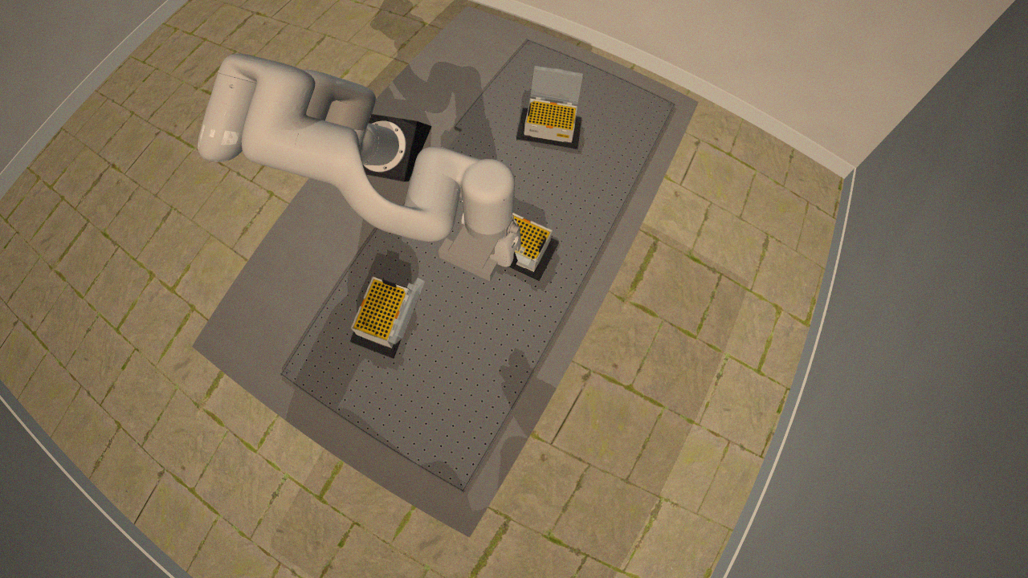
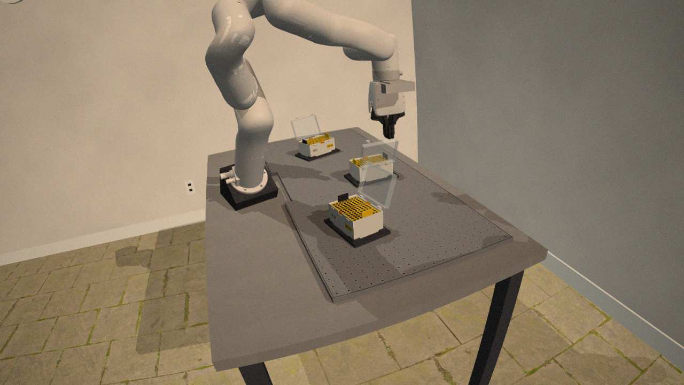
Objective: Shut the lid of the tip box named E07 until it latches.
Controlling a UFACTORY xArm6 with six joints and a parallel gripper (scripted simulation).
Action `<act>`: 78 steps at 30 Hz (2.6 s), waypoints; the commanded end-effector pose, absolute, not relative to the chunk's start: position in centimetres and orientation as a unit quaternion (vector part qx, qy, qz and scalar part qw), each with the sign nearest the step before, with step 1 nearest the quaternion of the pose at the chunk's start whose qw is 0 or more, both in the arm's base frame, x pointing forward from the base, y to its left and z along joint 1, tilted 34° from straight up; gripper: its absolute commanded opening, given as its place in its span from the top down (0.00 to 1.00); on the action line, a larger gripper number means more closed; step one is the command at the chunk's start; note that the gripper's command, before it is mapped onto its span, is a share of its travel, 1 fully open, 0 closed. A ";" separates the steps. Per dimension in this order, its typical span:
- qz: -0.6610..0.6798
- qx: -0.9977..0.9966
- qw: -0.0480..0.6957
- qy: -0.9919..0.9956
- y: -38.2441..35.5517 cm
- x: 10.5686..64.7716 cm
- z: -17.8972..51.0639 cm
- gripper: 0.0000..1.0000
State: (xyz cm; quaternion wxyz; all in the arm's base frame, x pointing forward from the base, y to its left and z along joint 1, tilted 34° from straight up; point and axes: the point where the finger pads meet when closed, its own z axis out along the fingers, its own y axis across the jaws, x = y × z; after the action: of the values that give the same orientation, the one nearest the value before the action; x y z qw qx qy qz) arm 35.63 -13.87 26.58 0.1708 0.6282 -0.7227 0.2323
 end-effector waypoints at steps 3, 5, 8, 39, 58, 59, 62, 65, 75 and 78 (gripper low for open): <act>0.233 0.628 0.170 -0.723 -14.4 35.8 25.9 1.00; 0.233 0.628 0.170 -0.723 -14.6 35.8 25.6 1.00; 0.233 0.628 0.170 -0.723 -14.9 35.8 25.2 1.00; 0.233 0.628 0.170 -0.723 -16.5 35.9 22.7 1.00; 0.233 0.628 0.170 -0.723 -14.6 36.2 21.8 1.00; 0.233 0.628 0.170 -0.723 -14.5 36.3 21.7 1.00; 0.233 0.628 0.170 -0.723 -14.1 36.3 21.6 1.00; 0.233 0.628 0.170 -0.723 -14.0 36.3 21.5 1.00; 0.233 0.628 0.170 -0.723 -12.8 36.5 21.0 1.00; 0.233 0.628 0.170 -0.723 -12.4 36.6 20.8 1.00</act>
State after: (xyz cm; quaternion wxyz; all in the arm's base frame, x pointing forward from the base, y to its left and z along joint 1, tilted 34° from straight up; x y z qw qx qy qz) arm 36.43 -12.84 20.84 0.1710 0.6282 -0.7226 0.2321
